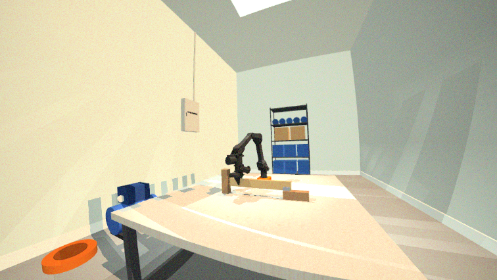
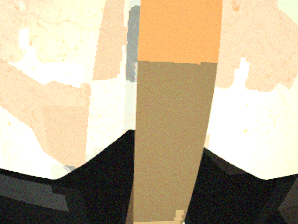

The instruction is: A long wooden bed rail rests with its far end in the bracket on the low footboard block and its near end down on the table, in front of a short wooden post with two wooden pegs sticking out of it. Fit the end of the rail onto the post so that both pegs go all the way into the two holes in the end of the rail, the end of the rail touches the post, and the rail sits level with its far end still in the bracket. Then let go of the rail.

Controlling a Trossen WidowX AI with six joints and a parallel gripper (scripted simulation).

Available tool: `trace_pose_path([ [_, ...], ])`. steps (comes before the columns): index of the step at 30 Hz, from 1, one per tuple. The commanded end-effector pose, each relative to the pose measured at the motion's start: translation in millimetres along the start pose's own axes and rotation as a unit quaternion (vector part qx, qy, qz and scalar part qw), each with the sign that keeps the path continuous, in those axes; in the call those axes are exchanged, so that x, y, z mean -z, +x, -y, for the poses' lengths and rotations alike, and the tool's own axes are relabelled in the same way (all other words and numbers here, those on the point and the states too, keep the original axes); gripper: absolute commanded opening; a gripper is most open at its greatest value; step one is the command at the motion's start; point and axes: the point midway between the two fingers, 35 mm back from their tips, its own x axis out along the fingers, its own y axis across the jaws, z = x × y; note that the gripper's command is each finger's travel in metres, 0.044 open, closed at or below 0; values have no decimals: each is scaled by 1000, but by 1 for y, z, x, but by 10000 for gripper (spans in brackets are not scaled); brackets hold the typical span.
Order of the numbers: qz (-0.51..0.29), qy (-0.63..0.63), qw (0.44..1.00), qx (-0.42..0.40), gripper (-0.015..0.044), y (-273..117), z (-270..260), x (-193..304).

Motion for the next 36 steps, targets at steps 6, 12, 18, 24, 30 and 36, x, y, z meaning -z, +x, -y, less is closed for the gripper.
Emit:
trace_pose_path([
  [6,-1,0,1000,2,0,1,0,-1],
  [12,-1,0,1000,2,0,1,0,-3],
  [18,-1,0,1000,2,0,0,0,-3],
  [24,-1,0,1000,2,0,0,0,-3],
  [30,-1,0,1000,2,0,-1,0,-3],
  [36,-1,0,1000,2,0,-1,0,-3],
])
